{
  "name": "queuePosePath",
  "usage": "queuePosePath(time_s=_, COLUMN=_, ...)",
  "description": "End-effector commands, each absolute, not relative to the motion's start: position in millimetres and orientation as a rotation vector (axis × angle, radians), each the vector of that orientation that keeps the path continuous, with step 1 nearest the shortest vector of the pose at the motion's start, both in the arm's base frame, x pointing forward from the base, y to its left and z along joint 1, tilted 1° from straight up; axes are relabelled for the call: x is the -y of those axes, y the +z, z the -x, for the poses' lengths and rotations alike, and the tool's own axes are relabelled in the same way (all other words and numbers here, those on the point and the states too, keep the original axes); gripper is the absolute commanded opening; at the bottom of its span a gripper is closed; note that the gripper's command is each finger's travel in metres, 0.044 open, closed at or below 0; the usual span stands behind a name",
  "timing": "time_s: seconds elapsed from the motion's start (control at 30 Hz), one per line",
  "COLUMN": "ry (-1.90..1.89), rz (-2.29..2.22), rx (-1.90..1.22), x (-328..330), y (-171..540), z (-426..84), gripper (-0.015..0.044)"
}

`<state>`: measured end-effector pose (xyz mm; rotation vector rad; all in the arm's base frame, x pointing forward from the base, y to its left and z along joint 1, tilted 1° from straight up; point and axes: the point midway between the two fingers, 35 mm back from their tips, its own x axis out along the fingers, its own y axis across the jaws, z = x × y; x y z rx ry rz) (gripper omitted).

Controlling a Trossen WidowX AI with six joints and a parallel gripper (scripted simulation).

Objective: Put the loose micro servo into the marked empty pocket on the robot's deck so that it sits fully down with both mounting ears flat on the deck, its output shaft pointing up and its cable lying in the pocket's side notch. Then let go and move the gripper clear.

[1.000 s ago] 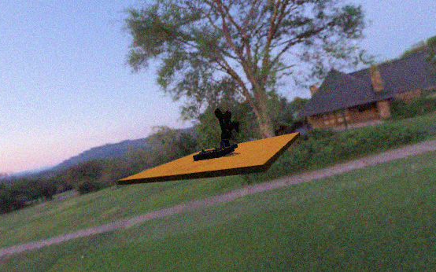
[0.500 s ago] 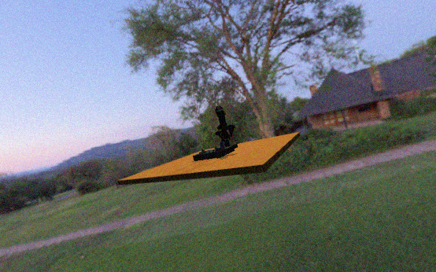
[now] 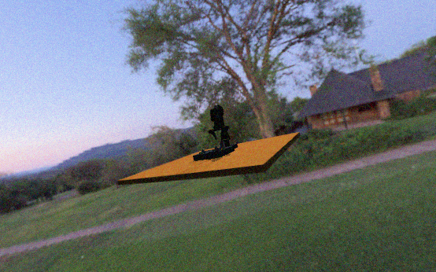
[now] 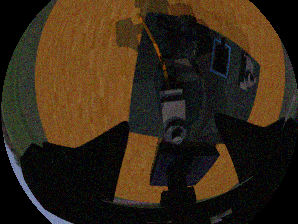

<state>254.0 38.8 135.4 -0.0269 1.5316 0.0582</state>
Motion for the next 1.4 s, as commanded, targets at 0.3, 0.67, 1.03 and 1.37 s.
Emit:
queuePosePath(time_s=0.3, ry=0.08, rz=0.061, rx=-1.559, x=-34, y=115, z=-252, gripper=0.044)
queuePosePath(time_s=0.67, ry=0.081, rz=0.061, rx=-1.559, x=-35, y=105, z=-252, gripper=0.044)
queuePosePath(time_s=1.03, ry=0.081, rz=0.061, rx=-1.559, x=-35, y=92, z=-252, gripper=0.0414)
queuePosePath(time_s=1.37, ry=0.081, rz=0.061, rx=-1.559, x=-35, y=92, z=-252, gripper=0.0151)
